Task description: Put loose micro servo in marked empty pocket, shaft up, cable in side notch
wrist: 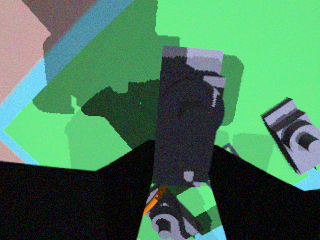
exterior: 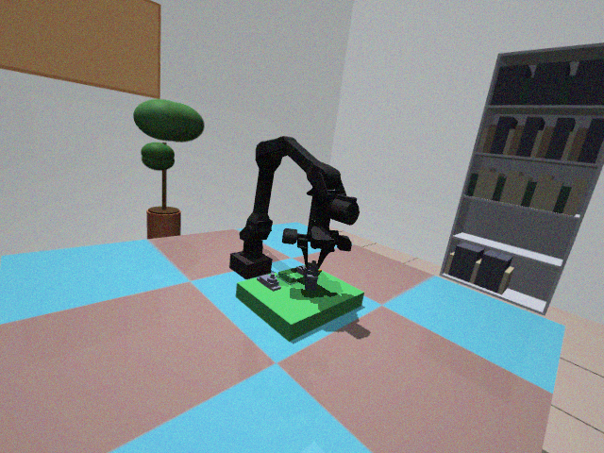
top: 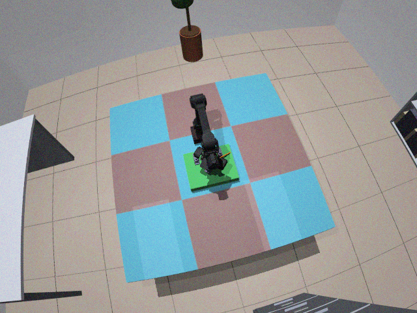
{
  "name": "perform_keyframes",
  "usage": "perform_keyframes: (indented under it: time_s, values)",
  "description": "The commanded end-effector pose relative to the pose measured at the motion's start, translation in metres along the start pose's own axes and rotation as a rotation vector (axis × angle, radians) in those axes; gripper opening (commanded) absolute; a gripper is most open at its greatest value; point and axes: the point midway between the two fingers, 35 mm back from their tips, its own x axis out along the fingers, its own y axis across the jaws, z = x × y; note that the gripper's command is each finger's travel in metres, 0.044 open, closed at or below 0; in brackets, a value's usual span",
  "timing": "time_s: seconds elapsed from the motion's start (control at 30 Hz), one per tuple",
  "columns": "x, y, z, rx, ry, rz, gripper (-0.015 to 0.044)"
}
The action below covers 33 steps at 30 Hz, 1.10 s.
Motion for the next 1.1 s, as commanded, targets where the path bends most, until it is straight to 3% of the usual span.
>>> perform_keyframes:
  time_s: [0.0,0.57,1.07]
  values:
    - [-0.002,0.0,0.0,-0.141,-0.005,0.006,0.0]
    - [-0.002,0.0,0.0,-0.724,-0.006,0.004,0.0]
    - [-0.001,-0.014,-0.015,-0.747,-0.004,0.004,0.0]
